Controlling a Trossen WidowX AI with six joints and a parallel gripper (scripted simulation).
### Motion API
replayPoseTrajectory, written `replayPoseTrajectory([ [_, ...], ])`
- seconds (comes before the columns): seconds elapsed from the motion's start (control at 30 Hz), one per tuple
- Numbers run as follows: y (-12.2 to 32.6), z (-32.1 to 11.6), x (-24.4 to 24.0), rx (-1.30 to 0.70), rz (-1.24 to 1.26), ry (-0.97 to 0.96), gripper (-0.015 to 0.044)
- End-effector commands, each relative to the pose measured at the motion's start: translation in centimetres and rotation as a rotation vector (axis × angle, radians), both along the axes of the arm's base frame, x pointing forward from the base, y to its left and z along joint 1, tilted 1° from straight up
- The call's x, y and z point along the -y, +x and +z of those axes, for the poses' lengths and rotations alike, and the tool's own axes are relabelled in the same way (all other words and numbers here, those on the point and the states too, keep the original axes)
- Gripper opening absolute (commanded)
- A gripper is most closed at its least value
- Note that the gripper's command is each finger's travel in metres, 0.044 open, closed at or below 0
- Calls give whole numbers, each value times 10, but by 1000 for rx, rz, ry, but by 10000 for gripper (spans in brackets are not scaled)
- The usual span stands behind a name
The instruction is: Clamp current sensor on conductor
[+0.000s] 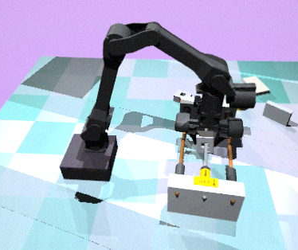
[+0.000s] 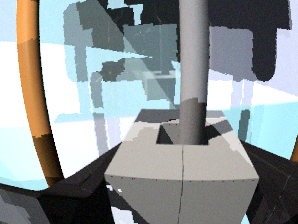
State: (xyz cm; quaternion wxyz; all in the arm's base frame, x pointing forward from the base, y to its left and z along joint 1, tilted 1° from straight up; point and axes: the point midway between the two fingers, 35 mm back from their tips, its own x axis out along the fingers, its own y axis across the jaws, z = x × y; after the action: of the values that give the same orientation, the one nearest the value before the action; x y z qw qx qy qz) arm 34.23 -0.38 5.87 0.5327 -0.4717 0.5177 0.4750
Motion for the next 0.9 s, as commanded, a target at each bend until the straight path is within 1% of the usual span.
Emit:
replayPoseTrajectory([
  [0.0, 0, 0, 0, -1, 0, 0, 0],
  [0.17, 0, 0, 0, -6, 0, 1, 0],
  [0.4, 5, 0, 1, -119, 2, 13, 0],
  [0.83, 6, -4, 1, -120, 1, 12, 0],
  [0.87, 5, -1, 1, -121, -3, 10, 26],
])
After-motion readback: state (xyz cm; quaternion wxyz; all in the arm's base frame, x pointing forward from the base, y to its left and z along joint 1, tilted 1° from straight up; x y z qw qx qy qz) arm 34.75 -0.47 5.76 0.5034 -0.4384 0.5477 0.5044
